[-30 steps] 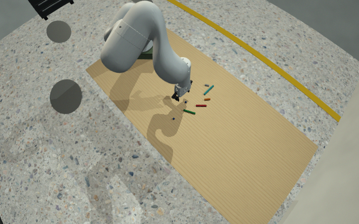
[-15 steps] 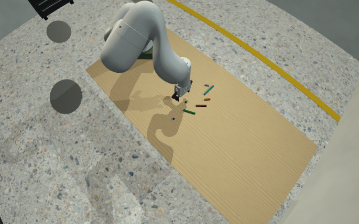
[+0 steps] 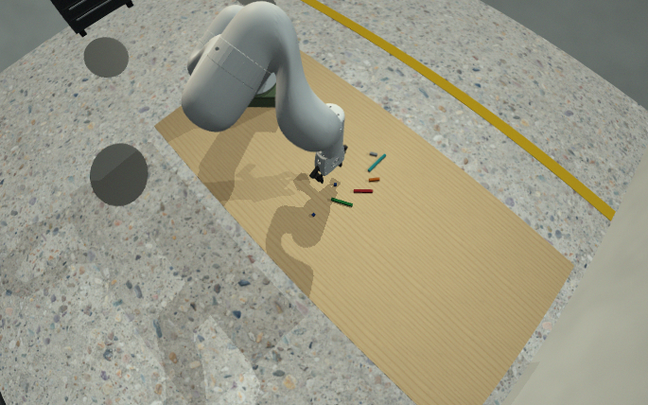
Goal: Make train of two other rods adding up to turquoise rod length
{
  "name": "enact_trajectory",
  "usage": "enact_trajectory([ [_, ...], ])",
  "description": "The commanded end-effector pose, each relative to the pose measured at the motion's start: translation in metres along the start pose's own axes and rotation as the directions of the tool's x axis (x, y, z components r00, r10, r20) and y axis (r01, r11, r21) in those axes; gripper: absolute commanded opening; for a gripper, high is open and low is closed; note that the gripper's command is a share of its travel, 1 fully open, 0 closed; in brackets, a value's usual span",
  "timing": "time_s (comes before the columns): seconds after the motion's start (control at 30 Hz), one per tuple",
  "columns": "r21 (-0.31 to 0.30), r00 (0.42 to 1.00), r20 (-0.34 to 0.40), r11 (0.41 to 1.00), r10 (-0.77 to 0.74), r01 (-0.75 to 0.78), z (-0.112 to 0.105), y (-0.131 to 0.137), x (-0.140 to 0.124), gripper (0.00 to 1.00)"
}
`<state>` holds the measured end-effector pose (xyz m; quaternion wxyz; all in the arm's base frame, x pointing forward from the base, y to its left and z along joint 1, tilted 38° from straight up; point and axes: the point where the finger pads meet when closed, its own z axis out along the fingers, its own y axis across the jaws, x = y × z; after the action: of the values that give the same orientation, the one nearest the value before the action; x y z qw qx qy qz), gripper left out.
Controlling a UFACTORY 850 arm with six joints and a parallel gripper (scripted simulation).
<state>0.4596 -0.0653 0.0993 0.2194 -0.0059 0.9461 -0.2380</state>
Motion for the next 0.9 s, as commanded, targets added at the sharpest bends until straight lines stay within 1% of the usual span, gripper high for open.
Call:
enact_trajectory([
  [0.0,0.000,1.000,0.001,1.000,0.000,0.000,-0.0002,0.0001,-0.0003,1.00],
  [0.7,0.000,1.000,0.001,1.000,0.001,-0.001,-0.0002,0.0000,-0.0004,1.00],
  [0.8,0.000,0.999,0.000,0.999,0.034,-0.034,-0.0001,-0.0022,-0.0014,1.00],
  [0.87,-0.001,0.995,-0.001,0.995,0.100,-0.100,0.0002,-0.0066,-0.0036,1.00],
])
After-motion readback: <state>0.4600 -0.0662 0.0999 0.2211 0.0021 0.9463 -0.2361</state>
